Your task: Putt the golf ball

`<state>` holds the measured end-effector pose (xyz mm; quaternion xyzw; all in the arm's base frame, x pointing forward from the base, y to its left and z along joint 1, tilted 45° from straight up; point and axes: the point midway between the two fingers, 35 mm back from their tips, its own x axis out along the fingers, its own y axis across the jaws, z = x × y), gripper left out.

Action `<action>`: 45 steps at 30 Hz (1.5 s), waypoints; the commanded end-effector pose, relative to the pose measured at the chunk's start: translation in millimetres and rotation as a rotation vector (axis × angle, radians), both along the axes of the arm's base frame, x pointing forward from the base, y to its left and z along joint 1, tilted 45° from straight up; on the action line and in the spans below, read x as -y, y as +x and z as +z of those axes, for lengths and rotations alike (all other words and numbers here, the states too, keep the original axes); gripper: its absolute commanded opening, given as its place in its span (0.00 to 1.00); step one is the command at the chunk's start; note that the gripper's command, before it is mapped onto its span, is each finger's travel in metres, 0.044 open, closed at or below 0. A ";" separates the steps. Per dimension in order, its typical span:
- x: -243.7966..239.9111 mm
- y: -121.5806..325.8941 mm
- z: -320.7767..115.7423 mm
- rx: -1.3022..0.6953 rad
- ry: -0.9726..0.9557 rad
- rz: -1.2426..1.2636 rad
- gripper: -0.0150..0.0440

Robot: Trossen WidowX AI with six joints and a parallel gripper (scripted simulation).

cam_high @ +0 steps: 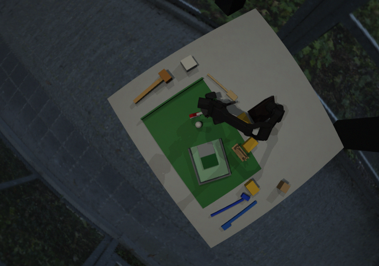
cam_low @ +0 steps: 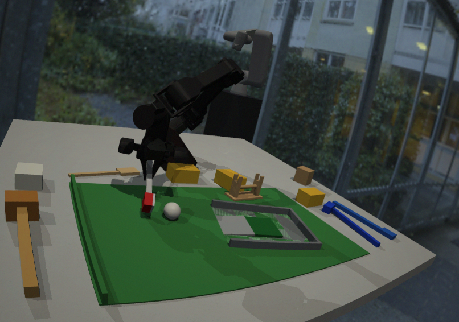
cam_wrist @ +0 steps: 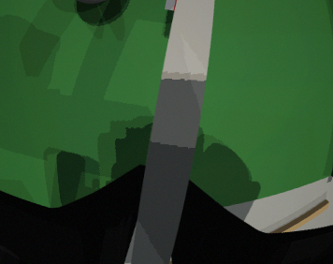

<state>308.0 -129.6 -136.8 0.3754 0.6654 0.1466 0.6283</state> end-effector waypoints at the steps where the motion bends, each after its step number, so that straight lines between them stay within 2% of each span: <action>1: 0.7 0.3 0.5 0.001 -0.001 0.000 0.25; 14: 17.8 -9.4 -20.9 0.000 0.003 -0.006 0.25; 22: 14.3 -9.8 -18.7 -0.007 0.008 -0.012 0.25; 33: -74.1 34.4 69.3 0.000 0.013 -0.006 0.25; 38: -73.2 34.8 73.0 0.000 0.013 -0.006 0.25; 45: -45.2 32.9 100.5 -0.001 0.010 -0.006 0.25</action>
